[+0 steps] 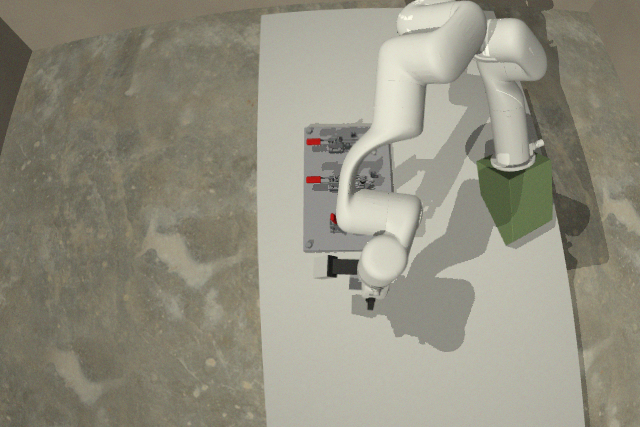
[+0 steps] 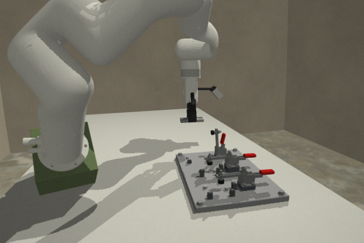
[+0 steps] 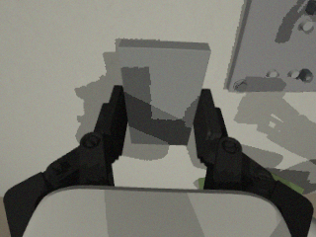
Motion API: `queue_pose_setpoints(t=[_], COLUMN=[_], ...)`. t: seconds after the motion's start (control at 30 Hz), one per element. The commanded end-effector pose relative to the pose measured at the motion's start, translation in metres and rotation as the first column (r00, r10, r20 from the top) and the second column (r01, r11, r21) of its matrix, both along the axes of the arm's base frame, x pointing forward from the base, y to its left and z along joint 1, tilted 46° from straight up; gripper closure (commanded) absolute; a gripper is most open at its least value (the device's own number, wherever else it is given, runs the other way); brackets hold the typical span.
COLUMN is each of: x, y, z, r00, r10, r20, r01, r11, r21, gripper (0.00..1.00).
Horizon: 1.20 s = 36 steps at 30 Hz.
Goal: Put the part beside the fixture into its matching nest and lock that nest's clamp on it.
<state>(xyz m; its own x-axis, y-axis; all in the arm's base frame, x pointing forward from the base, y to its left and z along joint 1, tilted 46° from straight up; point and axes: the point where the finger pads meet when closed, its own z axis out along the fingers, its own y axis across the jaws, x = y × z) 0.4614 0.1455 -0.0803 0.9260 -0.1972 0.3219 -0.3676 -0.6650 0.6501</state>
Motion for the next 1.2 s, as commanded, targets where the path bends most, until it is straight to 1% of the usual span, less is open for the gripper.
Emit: queue_pose_setpoints(t=[0.0,0.63,0.77,0.93,1.17], x=[0.0005,0.0004,0.0004,0.0004,0.0003], y=[0.0061,0.0064,0.0064,0.0064,0.0062], z=[0.0055,0.0058,0.0058,0.0058,0.0056], r00=[1.000,1.000,1.000,0.997,0.996], r10=[0.001,0.002,0.014,0.060,0.060], r20=[0.003,0.002,-0.010,-0.058,-0.059], r01=[-0.002,-0.002,-0.014,-0.060,-0.061], r11=[1.000,1.000,1.000,0.998,0.998], r21=[0.002,0.002,0.001,-0.004,-0.004], gripper=[1.00,1.00,1.00,1.00,1.00])
